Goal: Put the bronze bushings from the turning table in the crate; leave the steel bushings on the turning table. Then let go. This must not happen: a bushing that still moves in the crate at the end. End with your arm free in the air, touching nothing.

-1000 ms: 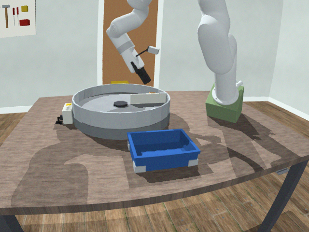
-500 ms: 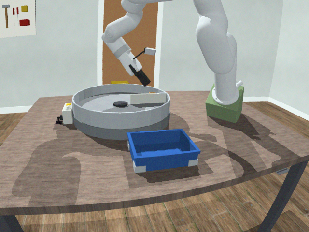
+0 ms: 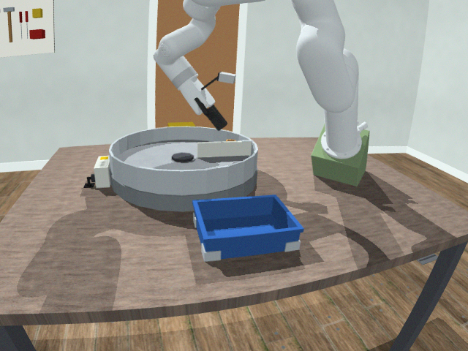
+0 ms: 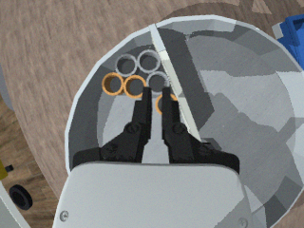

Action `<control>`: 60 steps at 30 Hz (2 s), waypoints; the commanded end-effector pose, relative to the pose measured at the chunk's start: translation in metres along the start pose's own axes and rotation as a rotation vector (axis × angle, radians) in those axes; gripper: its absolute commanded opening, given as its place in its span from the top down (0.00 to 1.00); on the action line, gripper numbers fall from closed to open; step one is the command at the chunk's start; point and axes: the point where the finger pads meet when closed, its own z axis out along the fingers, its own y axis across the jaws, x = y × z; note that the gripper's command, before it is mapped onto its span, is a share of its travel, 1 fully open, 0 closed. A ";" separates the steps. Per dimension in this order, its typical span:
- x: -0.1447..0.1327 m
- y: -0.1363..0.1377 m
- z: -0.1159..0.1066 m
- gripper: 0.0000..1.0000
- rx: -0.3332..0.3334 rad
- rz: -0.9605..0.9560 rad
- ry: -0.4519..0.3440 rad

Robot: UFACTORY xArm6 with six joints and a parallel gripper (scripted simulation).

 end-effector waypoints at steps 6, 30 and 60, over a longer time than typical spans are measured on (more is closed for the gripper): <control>0.000 0.000 -0.001 0.90 0.001 0.000 -0.003; -0.016 0.000 0.017 0.90 0.001 0.000 -0.003; -0.029 0.000 0.032 0.90 0.001 0.000 -0.003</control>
